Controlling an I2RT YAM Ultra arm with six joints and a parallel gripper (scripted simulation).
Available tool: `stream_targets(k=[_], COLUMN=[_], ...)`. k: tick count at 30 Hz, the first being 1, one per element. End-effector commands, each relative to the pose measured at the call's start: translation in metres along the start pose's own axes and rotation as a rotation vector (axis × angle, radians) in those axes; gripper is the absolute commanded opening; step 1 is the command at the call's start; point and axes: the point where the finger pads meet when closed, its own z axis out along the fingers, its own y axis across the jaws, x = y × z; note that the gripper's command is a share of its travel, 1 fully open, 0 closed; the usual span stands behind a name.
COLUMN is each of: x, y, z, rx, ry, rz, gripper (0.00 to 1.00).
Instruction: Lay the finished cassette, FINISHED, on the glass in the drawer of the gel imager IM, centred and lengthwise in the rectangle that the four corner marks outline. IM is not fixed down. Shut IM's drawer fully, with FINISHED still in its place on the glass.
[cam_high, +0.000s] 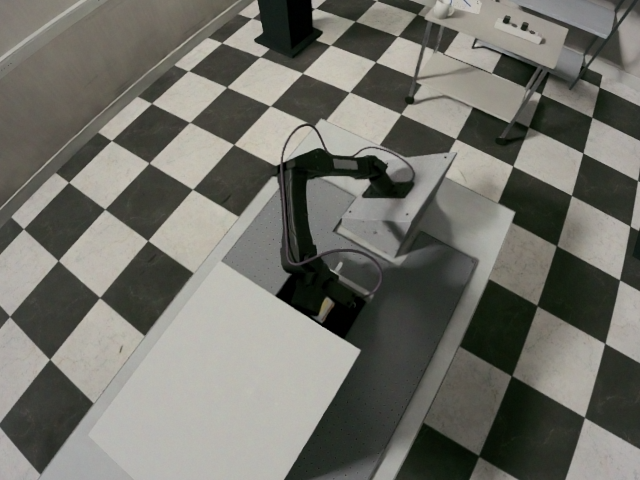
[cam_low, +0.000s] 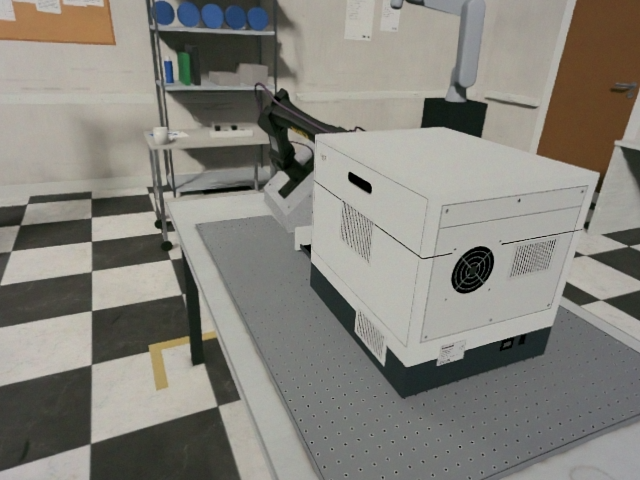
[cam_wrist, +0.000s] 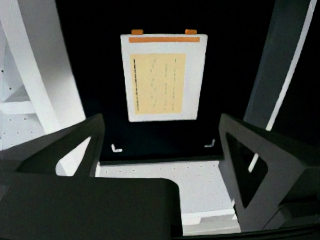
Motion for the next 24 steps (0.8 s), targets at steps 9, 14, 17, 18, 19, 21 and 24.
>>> stream_targets(k=[9,14,17,18,19,21,24], x=[-0.003,-0.003,-0.003,-0.003,-0.003,-0.002,-0.002], y=[0.008,0.013,0.015,0.017,0.019,0.023,0.027], z=[-0.014,-0.018,-0.019,-0.019,-0.020,-0.021,-0.023], rx=[0.036,0.036,0.035,0.032,0.028,0.023,0.017], ry=[-0.023,-0.024,-0.023,-0.022,-0.021,-0.020,-0.018], rz=[0.011,0.011,0.010,0.006,0.003,-0.002,-0.007], gripper=[1.00,1.00,1.00,1.00,1.00,1.00,1.00])
